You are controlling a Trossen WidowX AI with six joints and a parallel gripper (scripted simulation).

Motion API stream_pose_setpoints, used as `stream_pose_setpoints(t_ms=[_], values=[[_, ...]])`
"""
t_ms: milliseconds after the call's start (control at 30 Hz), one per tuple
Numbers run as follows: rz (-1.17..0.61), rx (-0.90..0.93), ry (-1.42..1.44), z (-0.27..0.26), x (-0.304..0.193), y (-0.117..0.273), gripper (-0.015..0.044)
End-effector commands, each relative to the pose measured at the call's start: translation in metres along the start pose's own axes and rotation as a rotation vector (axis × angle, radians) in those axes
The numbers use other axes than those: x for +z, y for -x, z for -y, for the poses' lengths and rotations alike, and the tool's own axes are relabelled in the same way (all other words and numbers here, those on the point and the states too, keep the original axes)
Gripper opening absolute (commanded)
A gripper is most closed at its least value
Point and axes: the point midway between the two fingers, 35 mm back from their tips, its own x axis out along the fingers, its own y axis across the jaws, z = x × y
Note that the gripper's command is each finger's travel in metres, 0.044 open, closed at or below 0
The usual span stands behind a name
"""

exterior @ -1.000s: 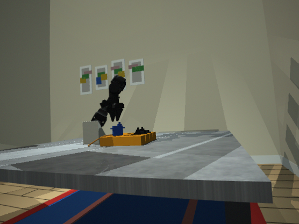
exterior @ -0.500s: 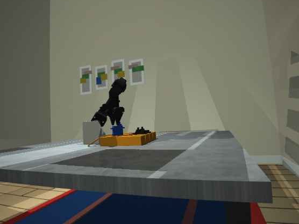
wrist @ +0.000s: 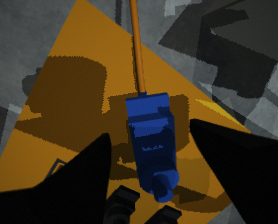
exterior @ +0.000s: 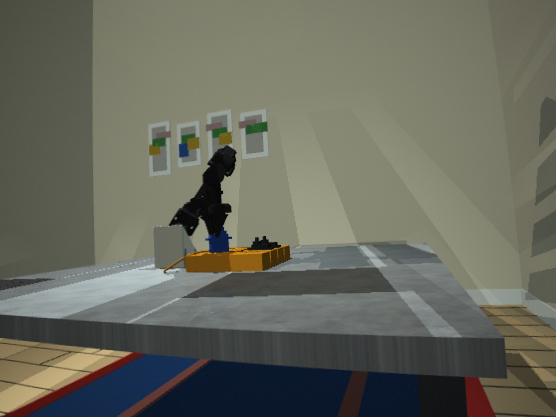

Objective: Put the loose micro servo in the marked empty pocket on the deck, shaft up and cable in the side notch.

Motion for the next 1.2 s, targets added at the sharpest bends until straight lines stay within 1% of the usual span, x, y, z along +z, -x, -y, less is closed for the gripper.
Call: stream_pose_setpoints(t_ms=[0,100,233,333,533,933,1167], values=[[-0.005,-0.002,-0.005,0.001,0.0,-0.002,0.0177],[-0.005,-0.002,-0.005,0.001,0.0,-0.002,0.0099],[-0.005,-0.002,-0.005,0.001,0.0,-0.002,0.0072],[-0.005,-0.002,-0.005,0.001,0.0,0.003,0.0],[-0.004,-0.002,-0.006,0.005,0.0,0.027,0.0],[-0.004,-0.002,-0.006,0.007,-0.003,0.028,0.0],[-0.005,-0.002,-0.005,-0.012,-0.023,0.028,0.0]])
